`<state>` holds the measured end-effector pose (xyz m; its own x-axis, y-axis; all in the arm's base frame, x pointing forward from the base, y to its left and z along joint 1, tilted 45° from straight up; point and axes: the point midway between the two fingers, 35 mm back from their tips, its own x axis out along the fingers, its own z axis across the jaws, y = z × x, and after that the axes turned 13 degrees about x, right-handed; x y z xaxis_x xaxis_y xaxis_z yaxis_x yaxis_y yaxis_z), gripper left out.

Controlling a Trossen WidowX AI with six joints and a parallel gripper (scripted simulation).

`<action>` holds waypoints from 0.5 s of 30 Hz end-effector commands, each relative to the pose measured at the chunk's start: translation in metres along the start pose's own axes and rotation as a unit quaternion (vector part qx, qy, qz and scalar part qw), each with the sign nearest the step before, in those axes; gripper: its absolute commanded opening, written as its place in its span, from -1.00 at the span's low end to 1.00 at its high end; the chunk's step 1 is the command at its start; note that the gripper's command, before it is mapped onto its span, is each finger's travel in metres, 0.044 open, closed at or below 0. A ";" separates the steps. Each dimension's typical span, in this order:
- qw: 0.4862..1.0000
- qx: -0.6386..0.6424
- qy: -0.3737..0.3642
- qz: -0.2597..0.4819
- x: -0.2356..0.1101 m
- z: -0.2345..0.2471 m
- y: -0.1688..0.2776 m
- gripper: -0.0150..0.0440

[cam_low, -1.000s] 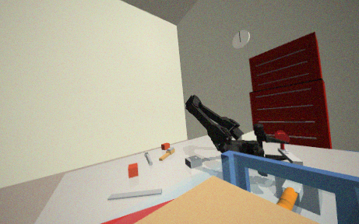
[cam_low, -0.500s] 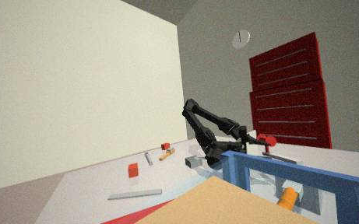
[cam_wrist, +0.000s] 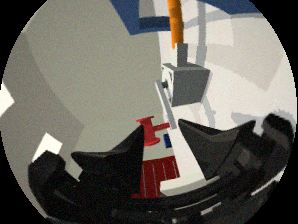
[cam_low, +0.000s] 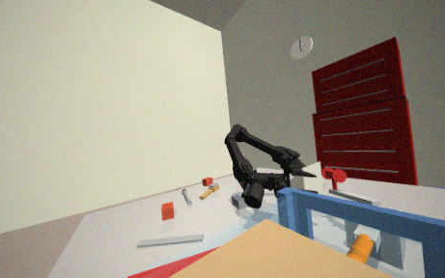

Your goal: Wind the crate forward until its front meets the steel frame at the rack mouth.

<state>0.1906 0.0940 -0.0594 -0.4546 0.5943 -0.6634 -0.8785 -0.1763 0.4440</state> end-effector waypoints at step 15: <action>1.000 -0.001 -0.006 -0.001 0.000 0.093 0.023 0.32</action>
<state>0.1852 0.1603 0.0039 -0.4501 0.5997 -0.6616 -0.8814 -0.1795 0.4370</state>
